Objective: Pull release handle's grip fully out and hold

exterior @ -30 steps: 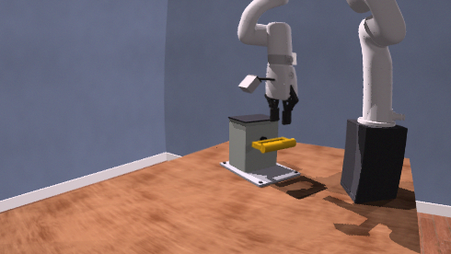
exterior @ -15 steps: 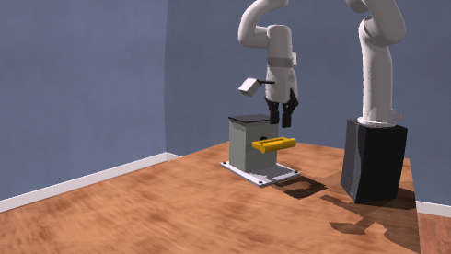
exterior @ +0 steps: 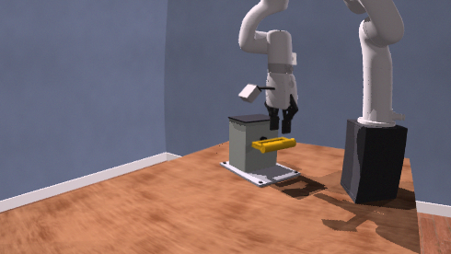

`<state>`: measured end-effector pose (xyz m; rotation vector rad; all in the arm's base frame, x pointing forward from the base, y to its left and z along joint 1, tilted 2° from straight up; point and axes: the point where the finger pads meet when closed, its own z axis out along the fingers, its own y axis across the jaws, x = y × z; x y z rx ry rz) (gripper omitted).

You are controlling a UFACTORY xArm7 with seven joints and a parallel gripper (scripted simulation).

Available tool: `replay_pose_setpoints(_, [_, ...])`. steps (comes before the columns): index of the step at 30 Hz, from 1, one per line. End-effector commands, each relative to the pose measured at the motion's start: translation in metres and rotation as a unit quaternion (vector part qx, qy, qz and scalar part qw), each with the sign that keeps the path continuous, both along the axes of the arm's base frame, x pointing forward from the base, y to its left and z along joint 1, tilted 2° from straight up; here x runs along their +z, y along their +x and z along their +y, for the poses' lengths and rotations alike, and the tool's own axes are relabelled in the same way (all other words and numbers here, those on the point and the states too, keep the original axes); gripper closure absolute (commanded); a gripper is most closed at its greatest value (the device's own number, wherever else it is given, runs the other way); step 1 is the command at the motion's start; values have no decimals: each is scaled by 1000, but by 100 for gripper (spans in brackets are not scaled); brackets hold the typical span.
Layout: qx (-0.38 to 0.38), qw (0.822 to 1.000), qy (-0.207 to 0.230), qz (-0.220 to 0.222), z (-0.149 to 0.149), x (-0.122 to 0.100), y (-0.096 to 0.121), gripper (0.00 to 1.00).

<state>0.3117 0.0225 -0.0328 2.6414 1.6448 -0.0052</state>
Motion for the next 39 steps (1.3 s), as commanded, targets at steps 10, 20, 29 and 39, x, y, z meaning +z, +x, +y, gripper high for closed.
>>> replay_pose_setpoints(10, [0,1000,1,-1,0,-14,1,45])
replay_pose_setpoints(20, [0,1000,1,-1,0,-19,2,45])
replay_pose_setpoints(29, [0,1000,1,-1,0,-20,2,45])
replay_pose_setpoints(39, [0,1000,1,-1,0,-20,2,45])
